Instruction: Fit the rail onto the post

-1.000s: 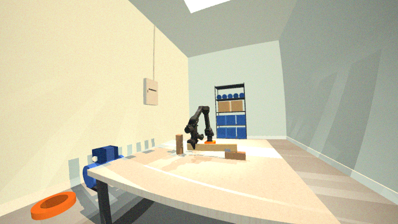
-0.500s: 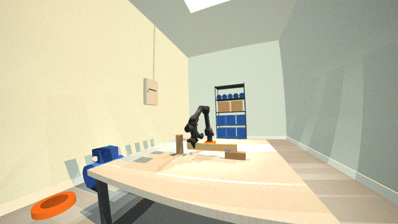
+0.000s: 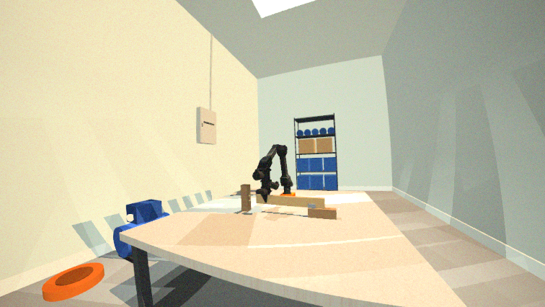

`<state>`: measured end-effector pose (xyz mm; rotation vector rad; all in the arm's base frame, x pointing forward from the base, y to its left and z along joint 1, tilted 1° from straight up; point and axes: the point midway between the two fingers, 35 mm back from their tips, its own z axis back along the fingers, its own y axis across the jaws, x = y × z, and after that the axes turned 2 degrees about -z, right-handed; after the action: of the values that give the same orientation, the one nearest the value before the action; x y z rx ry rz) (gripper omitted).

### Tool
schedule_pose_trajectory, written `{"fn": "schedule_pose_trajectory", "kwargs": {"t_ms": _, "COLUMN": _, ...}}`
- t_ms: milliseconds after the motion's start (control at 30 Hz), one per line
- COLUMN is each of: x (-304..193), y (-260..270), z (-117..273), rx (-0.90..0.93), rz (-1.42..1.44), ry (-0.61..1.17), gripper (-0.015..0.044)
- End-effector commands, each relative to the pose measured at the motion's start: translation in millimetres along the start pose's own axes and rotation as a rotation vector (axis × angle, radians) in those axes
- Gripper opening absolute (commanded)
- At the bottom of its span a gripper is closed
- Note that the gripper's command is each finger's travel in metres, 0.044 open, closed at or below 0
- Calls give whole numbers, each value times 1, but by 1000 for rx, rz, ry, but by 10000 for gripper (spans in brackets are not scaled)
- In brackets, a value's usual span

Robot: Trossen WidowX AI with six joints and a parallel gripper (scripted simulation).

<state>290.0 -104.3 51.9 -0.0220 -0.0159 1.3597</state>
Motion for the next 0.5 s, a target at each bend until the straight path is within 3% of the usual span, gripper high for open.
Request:
{"fn": "schedule_pose_trajectory", "kwargs": {"t_ms": 0, "x": 1, "y": -2, "z": 3, "rx": -11, "rz": 2, "ry": -6, "gripper": 0}}
{"fn": "schedule_pose_trajectory", "kwargs": {"t_ms": 467, "x": 1, "y": -1, "z": -2, "rx": -11, "rz": 2, "ry": -6, "gripper": 0}}
